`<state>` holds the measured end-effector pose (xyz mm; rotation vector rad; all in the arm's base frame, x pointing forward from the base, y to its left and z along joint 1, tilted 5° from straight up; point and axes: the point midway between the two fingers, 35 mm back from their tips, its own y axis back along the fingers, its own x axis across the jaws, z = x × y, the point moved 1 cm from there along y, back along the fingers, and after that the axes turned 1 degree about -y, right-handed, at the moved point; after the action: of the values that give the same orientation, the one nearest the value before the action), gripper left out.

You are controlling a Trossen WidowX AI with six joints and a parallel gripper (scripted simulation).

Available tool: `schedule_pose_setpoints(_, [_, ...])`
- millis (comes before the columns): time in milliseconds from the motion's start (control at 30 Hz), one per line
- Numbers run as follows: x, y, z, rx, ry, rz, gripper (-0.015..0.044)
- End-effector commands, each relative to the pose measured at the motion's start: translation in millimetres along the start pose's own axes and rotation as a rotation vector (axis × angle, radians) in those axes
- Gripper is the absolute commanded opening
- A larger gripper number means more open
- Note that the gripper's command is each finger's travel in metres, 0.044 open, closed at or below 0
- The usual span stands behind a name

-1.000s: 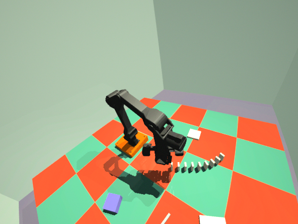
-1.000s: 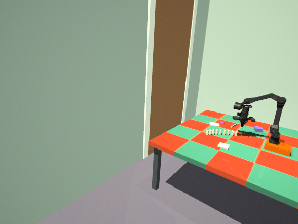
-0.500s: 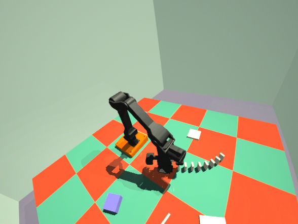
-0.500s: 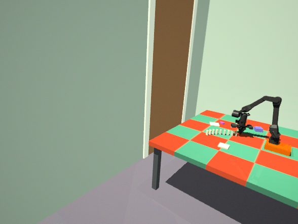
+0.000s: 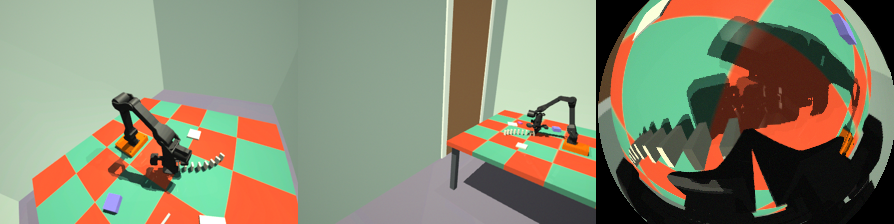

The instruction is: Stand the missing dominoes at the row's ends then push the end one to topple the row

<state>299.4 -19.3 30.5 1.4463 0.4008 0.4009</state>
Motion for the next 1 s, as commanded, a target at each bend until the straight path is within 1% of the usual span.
schedule_pose_setpoints(0, [7.5,0.2,0.0,-0.002,-0.002,-0.002,0.0000])
schedule_pose_setpoints(167, [7.7,3.8,0.4,-0.002,-0.001,-0.001,0.0000])
schedule_pose_setpoints(367, [26.5,46.9,0.3,-0.008,-0.004,-0.002,0.0000])
schedule_pose_setpoints(467, [32.9,59.0,-1.5,-0.002,-0.002,0.000,0.0000])
schedule_pose_setpoints(967, [33.3,59.9,-1.6,-0.001,-0.002,0.000,0.0000])
